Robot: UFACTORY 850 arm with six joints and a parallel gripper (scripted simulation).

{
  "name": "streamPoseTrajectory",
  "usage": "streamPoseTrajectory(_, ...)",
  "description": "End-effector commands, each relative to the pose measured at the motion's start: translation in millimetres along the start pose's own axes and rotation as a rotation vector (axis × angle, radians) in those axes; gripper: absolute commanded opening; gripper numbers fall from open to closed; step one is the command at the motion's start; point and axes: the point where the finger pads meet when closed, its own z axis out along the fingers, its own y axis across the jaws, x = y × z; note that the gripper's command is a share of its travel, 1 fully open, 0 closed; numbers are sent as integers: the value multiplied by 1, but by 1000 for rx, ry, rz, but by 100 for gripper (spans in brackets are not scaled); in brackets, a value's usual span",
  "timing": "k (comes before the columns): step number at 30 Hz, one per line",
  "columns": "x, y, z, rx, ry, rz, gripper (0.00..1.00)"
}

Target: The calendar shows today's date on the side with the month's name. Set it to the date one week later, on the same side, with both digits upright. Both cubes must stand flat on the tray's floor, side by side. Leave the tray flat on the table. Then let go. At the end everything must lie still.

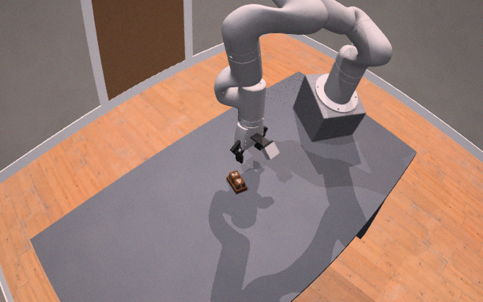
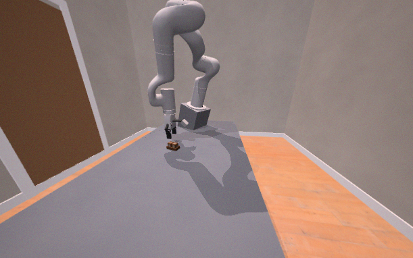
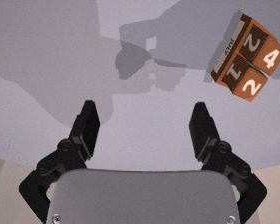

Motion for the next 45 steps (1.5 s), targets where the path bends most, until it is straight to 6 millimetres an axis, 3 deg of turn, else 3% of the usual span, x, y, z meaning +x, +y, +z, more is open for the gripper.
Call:
streamPoseTrajectory(1, 0, 1, 0, -1, 0, 0, 100)
streamPoseTrajectory(31, 0, 1, -14, -1, 0, 0, 100)
streamPoseTrajectory(39, -5, 27, -14, -1, 0, 0, 100)
streamPoseTrajectory(45, -6, 29, -14, -1, 0, 0, 100)
